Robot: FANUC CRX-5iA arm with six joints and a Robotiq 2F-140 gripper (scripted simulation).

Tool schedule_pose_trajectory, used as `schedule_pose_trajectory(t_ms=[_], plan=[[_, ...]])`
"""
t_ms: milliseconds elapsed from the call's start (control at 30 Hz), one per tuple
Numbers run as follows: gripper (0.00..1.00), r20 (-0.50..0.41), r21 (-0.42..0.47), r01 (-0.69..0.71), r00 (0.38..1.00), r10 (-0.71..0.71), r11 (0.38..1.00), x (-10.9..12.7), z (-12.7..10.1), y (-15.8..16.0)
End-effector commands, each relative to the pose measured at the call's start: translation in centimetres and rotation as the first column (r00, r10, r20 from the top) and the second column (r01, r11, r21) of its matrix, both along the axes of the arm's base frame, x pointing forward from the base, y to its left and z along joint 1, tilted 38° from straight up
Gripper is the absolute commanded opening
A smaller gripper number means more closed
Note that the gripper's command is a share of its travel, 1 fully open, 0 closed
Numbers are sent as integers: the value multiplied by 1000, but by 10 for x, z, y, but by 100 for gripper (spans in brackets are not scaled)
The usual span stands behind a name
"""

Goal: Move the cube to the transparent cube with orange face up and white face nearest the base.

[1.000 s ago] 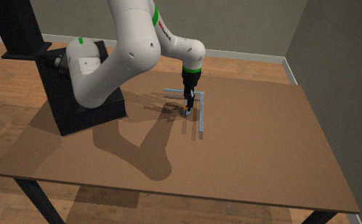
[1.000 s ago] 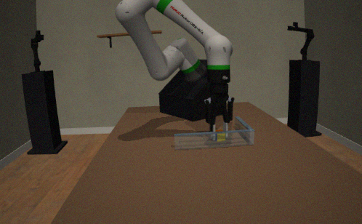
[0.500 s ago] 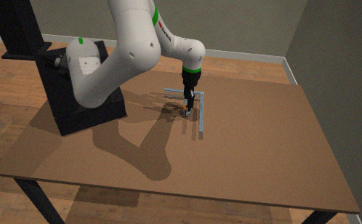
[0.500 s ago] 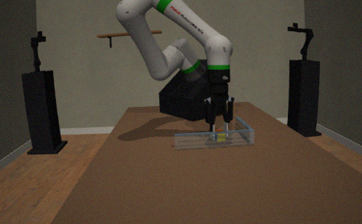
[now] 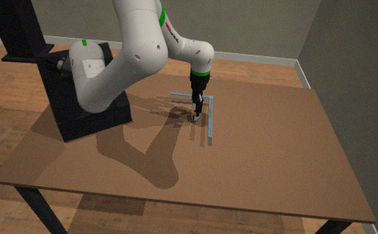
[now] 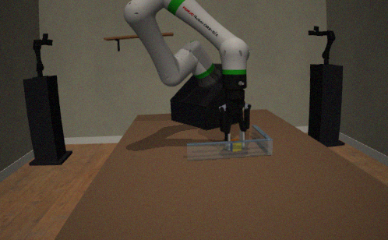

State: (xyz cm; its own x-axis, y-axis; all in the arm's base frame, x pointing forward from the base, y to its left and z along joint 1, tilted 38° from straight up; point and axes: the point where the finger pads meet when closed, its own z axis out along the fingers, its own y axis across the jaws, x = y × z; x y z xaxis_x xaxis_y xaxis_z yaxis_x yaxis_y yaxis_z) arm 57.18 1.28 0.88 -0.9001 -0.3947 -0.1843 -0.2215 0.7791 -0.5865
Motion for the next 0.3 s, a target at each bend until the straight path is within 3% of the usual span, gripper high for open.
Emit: schedule_pose_trajectory(t_ms=[0, 267], plan=[[37, 0, 0, 0, 1000, 0, 1000, 0, 0, 0], [37, 0, 0, 0, 1000, 0, 1000, 0, 0, 0]])
